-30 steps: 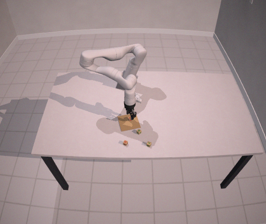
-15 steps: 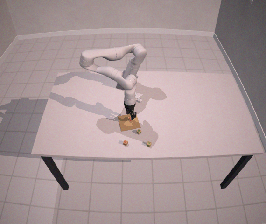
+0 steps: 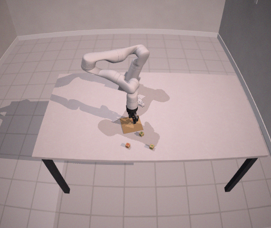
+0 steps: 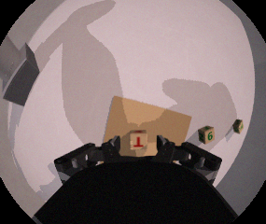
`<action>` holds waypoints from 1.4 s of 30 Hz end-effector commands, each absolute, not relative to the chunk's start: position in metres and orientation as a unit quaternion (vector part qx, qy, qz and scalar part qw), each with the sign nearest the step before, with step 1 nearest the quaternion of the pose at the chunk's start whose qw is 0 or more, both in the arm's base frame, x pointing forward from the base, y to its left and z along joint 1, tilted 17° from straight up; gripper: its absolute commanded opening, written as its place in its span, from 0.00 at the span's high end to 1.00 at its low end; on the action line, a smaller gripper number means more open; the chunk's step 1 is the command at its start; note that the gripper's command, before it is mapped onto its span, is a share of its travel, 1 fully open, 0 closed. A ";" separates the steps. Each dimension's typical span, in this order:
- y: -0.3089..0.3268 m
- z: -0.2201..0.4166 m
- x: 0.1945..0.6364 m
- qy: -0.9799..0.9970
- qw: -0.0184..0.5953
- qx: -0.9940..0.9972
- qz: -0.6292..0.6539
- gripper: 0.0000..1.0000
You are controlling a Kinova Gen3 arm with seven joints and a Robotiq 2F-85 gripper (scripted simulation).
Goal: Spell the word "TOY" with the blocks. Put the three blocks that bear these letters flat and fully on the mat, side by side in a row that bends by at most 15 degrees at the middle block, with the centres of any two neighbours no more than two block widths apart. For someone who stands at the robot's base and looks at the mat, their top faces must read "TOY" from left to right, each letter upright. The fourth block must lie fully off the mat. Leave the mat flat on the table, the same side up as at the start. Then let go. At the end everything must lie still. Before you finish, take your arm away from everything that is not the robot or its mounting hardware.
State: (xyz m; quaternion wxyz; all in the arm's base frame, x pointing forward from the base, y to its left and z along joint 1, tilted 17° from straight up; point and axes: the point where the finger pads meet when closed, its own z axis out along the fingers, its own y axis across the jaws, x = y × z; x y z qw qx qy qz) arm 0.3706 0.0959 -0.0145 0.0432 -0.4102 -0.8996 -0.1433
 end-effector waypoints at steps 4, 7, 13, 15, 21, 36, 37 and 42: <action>0.100 -0.021 0.369 -0.900 0.046 -0.409 -0.144 0.38; 0.101 -0.024 0.370 -0.900 0.046 -0.409 -0.144 0.38; 0.102 -0.026 0.370 -0.900 0.046 -0.409 -0.144 0.38; 0.102 -0.026 0.370 -0.900 0.046 -0.409 -0.144 0.38; 0.102 -0.026 0.370 -0.900 0.046 -0.409 -0.144 0.38; 0.102 -0.026 0.370 -0.900 0.046 -0.409 -0.144 0.59; 0.102 -0.026 0.370 -0.900 0.046 -0.409 -0.144 0.59; 0.102 -0.026 0.370 -0.900 0.046 -0.409 -0.144 0.79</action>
